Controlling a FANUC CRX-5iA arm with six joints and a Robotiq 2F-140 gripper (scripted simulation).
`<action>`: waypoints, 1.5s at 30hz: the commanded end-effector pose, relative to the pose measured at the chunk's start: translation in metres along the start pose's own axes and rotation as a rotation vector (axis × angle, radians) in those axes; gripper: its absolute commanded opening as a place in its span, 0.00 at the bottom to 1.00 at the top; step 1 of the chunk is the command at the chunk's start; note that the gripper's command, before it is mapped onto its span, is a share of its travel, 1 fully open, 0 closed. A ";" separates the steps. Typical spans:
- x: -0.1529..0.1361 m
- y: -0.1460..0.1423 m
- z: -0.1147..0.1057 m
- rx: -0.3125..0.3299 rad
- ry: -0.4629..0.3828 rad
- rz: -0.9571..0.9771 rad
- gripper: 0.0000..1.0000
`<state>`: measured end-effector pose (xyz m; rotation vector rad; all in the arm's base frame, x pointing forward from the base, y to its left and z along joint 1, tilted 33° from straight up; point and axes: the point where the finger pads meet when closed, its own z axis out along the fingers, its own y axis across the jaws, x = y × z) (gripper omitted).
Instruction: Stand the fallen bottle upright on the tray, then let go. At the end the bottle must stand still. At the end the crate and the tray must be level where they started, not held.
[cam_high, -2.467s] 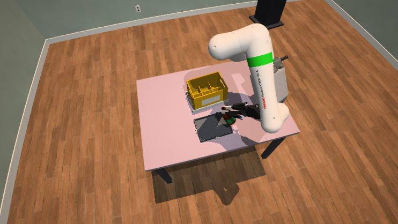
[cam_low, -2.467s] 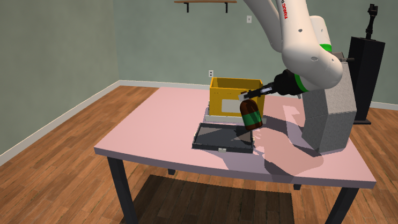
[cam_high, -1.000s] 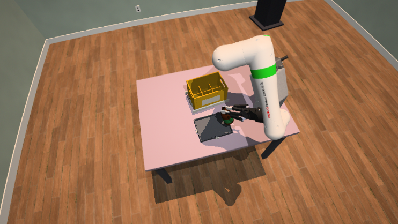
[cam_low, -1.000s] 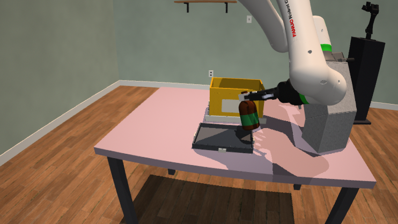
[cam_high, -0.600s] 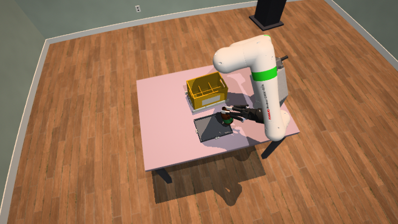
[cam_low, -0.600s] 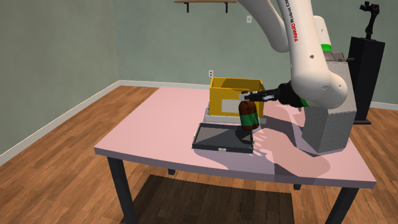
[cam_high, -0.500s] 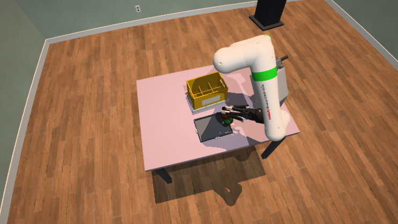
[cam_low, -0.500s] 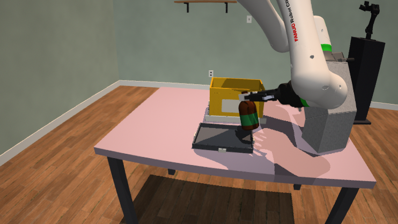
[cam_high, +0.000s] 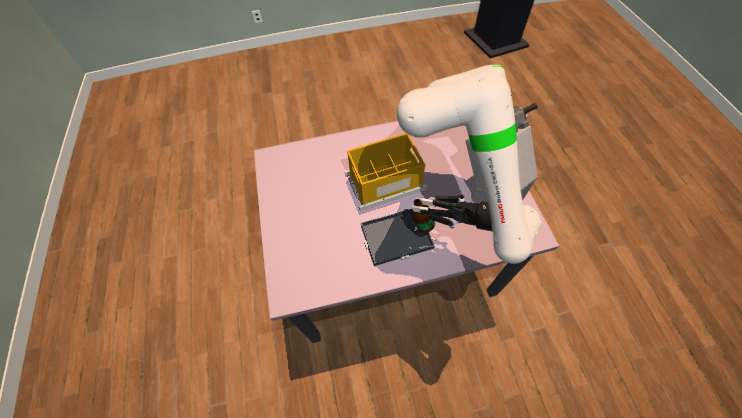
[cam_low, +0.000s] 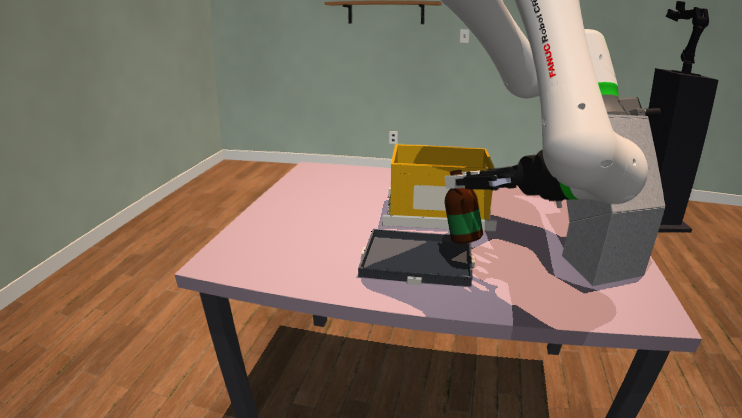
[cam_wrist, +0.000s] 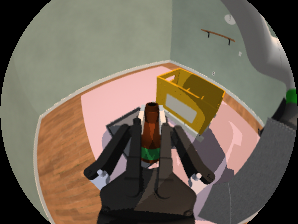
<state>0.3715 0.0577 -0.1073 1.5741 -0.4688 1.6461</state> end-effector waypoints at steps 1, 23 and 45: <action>0.000 0.000 0.000 0.000 0.000 0.000 0.00; 0.000 0.000 0.000 0.000 0.000 0.000 0.00; 0.003 -0.007 0.008 0.000 0.000 0.000 0.00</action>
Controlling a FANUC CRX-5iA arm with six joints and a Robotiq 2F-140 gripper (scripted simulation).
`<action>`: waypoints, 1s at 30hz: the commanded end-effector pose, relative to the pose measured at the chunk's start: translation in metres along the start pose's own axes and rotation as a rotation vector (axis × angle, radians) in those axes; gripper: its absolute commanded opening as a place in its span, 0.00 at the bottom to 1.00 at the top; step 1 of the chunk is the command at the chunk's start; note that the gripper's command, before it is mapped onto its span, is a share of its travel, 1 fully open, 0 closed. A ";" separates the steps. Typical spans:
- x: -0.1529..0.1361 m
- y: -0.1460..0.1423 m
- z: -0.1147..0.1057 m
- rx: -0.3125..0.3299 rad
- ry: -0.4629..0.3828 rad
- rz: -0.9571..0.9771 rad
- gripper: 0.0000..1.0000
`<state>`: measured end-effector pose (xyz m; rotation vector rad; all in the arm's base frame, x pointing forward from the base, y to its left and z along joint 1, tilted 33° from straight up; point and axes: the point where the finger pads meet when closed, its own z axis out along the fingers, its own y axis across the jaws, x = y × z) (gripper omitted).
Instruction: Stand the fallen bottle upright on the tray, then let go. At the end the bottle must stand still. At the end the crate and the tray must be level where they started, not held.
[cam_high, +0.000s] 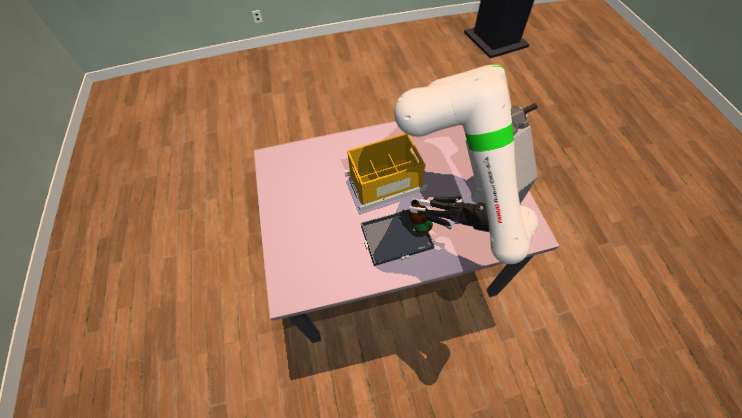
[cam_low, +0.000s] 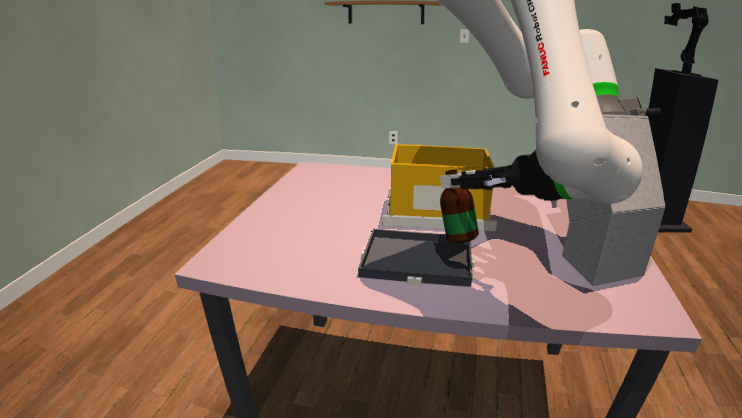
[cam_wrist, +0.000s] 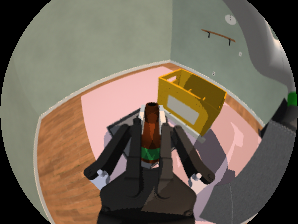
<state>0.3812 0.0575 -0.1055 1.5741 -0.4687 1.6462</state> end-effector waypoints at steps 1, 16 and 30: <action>0.001 -0.001 0.001 0.000 0.000 0.000 0.00; 0.005 -0.013 0.013 0.000 0.000 0.000 0.00; 0.008 -0.020 0.021 0.000 0.000 0.000 0.00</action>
